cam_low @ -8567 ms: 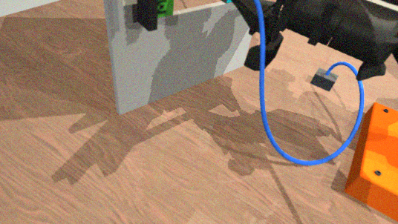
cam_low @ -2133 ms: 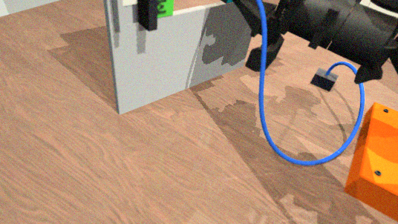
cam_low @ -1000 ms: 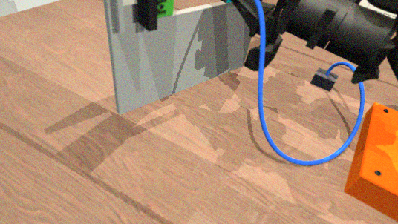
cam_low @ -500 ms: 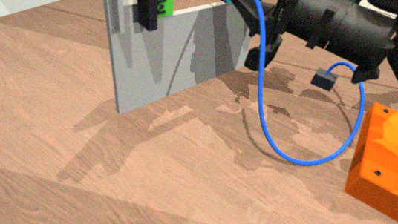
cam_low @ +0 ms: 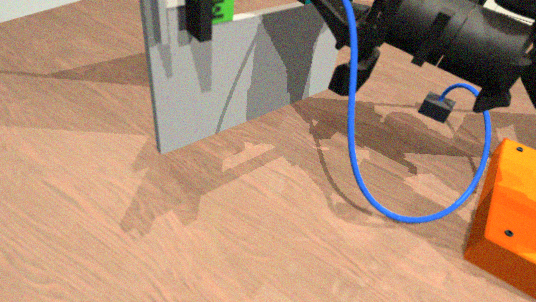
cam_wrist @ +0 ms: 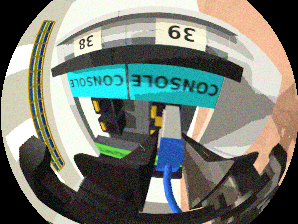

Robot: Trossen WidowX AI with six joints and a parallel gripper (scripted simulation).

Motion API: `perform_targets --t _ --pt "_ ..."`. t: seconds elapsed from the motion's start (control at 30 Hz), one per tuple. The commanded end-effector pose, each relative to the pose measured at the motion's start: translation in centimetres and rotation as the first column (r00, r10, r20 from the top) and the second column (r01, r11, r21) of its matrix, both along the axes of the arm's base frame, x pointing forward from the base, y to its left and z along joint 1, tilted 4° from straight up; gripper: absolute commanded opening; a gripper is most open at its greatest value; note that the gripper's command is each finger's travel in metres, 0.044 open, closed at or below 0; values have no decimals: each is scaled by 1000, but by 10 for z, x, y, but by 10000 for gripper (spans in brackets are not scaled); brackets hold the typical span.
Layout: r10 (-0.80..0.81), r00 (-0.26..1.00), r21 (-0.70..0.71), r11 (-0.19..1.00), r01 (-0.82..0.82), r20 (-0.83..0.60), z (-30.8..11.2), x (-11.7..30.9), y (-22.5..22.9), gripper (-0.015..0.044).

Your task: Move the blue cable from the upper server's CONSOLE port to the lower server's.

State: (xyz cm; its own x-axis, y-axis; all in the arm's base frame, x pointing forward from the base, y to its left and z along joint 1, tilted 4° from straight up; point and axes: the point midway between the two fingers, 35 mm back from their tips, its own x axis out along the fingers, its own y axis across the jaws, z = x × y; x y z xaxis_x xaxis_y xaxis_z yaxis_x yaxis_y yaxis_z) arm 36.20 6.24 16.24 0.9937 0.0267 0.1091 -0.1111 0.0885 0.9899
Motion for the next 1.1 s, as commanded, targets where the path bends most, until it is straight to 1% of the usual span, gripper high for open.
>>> perform_targets --t 0.0,0.6,0.63,1.07 --pt "14 1000 -4 1000 -14 13 4 3 4 0" --pt "19 1000 -5 1000 -19 17 6 4 6 0" --pt "1 1000 -2 1000 -1 1 0 0 0 0" --pt "16 1000 -5 1000 -16 13 4 -1 6 0"
